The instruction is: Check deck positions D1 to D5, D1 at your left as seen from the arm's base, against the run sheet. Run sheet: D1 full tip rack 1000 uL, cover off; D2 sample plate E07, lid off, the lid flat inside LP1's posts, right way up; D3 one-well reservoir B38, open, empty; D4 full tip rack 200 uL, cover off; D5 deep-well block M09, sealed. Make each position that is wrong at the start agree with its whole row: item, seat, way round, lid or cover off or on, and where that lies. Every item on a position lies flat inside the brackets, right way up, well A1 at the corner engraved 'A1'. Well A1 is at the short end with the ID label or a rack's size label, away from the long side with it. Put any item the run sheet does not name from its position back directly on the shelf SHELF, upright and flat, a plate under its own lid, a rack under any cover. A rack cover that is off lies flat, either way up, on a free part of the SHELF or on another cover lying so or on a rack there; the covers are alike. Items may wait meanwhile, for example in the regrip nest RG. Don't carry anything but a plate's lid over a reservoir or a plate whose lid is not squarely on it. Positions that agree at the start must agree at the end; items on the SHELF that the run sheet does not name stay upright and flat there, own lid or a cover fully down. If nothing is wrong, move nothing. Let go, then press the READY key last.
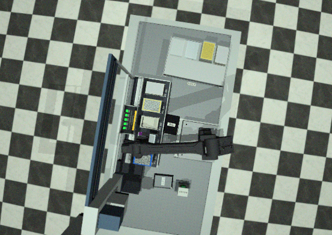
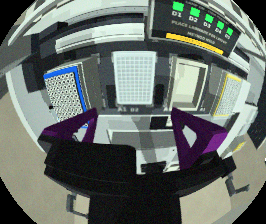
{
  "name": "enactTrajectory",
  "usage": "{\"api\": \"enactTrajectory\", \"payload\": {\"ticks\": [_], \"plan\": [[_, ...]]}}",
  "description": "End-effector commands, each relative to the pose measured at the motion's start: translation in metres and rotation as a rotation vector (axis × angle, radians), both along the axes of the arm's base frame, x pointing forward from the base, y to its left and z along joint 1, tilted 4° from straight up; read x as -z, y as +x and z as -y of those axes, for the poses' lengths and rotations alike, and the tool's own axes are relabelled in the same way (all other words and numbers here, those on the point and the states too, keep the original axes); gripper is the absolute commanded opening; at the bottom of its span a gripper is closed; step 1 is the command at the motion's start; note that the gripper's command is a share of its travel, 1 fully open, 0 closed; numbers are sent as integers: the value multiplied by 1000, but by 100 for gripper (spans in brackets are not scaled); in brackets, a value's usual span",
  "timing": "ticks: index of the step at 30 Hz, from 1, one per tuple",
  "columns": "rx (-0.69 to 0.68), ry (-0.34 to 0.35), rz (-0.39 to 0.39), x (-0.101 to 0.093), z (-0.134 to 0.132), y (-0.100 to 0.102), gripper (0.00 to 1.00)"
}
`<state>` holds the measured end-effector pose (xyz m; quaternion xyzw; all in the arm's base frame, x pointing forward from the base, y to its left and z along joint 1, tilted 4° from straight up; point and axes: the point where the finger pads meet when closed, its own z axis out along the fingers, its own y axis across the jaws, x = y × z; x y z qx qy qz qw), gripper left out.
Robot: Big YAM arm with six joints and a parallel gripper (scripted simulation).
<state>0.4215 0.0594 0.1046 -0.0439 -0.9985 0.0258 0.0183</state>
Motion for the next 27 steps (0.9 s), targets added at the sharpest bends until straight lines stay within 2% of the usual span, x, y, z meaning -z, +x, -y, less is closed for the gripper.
{"api": "enactTrajectory", "payload": {"ticks": [1, 12, 14, 15, 17, 27], "plan": [[1, 0, 14, 5, 4, 6, 100], [2, 0, 14, 24, 5, 5, 100], [2, 0, 14, 24, 5, 5, 100], [0, 5, 47, 13, 3, 13, 100], [-1, 0, 14, 29, 4, 5, 100], [0, 0, 14, 46, 6, 4, 100]]}}
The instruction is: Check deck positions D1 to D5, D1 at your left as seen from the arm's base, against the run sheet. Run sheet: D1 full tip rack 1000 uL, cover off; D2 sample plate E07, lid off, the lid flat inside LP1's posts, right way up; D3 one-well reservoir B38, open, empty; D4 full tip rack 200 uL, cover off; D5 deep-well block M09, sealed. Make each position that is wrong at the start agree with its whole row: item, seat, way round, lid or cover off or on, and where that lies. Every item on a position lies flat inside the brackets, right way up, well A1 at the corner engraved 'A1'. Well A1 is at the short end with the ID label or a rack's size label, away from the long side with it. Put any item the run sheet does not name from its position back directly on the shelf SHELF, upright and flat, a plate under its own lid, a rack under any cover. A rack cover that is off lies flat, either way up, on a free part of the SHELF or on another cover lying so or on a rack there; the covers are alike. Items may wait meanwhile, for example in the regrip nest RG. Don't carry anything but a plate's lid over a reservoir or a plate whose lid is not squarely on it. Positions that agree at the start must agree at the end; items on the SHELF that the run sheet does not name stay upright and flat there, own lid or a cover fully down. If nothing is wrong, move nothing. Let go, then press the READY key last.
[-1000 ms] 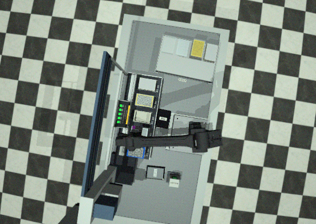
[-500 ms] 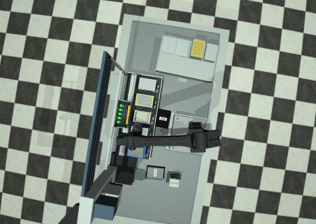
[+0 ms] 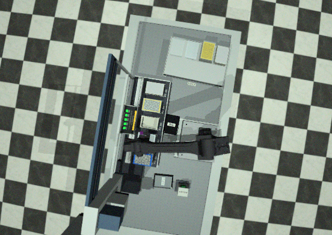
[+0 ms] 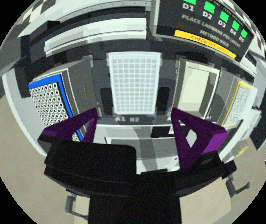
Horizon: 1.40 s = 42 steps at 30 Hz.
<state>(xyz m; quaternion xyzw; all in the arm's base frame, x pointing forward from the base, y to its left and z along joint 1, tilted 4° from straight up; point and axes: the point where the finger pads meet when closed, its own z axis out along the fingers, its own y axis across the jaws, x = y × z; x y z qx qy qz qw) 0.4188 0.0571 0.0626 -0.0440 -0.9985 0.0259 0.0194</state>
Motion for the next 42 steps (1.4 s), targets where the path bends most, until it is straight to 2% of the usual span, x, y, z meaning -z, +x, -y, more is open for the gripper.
{"api": "enactTrajectory", "payload": {"ticks": [1, 4, 5, 7, 19, 21, 22, 24, 36, 38, 39, 41, 42], "plan": [[1, 0, 16, 5, 4, 7, 100], [2, 0, 16, 7, 4, 7, 100], [2, 5, 50, -4, 2, 17, 100], [1, 0, 16, 12, 4, 6, 100], [2, 0, 15, 32, 5, 5, 100], [2, 0, 15, 32, 5, 5, 100], [0, 5, 52, 21, 3, 17, 100], [0, 0, 15, 37, 5, 5, 100], [2, 0, 15, 57, 7, 4, 100], [2, 0, 15, 57, 7, 4, 100], [1, 5, 54, 46, 4, 18, 100], [1, 0, 15, 62, 7, 4, 100], [1, 0, 15, 64, 7, 4, 100]]}}
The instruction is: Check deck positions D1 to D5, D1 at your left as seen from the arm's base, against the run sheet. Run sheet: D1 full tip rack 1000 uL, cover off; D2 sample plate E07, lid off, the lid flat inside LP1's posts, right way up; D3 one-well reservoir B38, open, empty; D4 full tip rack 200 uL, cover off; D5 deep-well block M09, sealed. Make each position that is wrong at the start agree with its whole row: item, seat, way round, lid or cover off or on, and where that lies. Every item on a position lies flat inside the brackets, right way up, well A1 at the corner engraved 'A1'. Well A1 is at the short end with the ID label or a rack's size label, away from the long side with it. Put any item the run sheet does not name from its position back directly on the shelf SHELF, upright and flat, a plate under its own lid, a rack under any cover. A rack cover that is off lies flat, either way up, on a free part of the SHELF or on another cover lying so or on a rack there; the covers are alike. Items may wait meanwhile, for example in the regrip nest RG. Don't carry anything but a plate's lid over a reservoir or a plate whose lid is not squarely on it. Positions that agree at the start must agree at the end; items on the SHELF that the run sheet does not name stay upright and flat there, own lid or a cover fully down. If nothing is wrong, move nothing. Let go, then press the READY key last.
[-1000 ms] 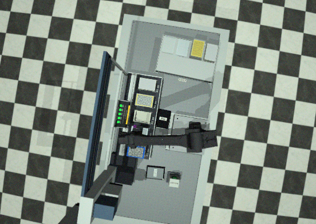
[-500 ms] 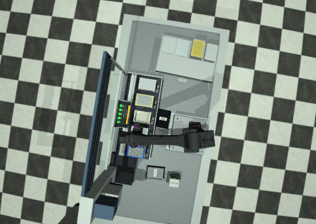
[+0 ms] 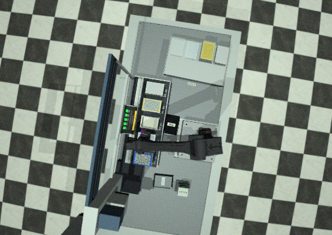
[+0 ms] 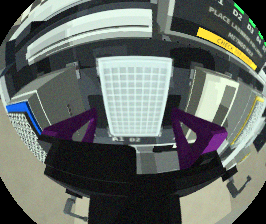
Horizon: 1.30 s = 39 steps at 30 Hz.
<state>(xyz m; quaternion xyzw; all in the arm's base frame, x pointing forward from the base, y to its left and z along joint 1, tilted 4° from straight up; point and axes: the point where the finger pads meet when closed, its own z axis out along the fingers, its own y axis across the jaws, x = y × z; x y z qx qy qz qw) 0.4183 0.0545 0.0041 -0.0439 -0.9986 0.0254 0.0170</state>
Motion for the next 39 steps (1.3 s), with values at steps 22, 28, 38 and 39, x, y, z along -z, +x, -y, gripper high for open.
{"api": "enactTrajectory", "payload": {"ticks": [22, 28, 38, 39], "plan": [[0, 4, 41, 9, 0, 15, 100], [0, 4, 41, 9, 0, 15, 0], [0, 4, 41, 9, 0, 15, 0], [0, 4, 41, 9, 0, 15, 0]]}}
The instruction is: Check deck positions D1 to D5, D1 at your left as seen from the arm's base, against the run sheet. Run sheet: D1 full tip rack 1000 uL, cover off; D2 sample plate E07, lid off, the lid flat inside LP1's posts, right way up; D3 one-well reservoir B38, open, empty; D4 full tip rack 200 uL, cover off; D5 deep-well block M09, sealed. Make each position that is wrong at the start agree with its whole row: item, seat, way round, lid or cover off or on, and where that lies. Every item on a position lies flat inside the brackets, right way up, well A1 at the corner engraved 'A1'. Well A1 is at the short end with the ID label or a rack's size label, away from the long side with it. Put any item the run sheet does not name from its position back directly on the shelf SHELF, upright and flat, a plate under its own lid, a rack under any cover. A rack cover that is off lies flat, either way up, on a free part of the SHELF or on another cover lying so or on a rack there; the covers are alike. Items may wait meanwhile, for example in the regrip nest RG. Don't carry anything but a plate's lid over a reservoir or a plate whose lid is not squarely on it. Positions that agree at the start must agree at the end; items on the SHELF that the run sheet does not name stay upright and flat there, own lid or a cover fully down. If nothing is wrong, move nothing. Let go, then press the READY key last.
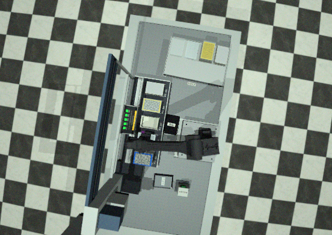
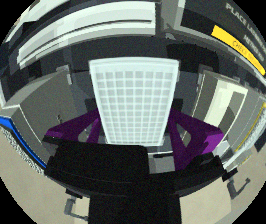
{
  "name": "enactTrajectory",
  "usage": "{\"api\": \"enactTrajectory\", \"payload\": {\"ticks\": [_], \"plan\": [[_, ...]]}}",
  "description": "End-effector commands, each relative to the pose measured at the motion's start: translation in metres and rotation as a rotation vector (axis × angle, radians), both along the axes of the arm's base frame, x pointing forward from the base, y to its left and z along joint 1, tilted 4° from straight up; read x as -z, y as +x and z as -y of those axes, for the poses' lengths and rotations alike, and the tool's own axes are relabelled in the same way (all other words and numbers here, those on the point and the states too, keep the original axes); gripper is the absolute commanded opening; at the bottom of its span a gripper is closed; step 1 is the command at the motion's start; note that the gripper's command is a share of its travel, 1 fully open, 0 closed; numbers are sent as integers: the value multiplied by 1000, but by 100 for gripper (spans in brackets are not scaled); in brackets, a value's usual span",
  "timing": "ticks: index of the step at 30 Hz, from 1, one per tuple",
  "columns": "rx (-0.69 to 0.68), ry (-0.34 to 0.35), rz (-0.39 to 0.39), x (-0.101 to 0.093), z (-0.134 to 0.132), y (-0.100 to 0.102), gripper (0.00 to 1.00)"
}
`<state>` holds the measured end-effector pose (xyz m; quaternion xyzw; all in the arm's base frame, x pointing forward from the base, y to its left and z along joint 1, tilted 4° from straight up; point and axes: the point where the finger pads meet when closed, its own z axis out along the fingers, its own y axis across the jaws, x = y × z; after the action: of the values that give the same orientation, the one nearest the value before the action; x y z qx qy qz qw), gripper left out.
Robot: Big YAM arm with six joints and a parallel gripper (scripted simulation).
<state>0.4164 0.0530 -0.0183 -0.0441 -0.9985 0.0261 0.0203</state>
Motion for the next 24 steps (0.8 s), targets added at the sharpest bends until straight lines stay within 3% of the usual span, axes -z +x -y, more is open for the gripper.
{"api": "enactTrajectory", "payload": {"ticks": [1, 18, 21, 24], "plan": [[-1, 6, 48, -14, -2, 17, 0], [-1, 6, 48, -14, -2, 17, 0], [-1, 9, 78, -34, -2, 28, 0], [-1, 9, 80, -38, -3, 29, 0]]}}
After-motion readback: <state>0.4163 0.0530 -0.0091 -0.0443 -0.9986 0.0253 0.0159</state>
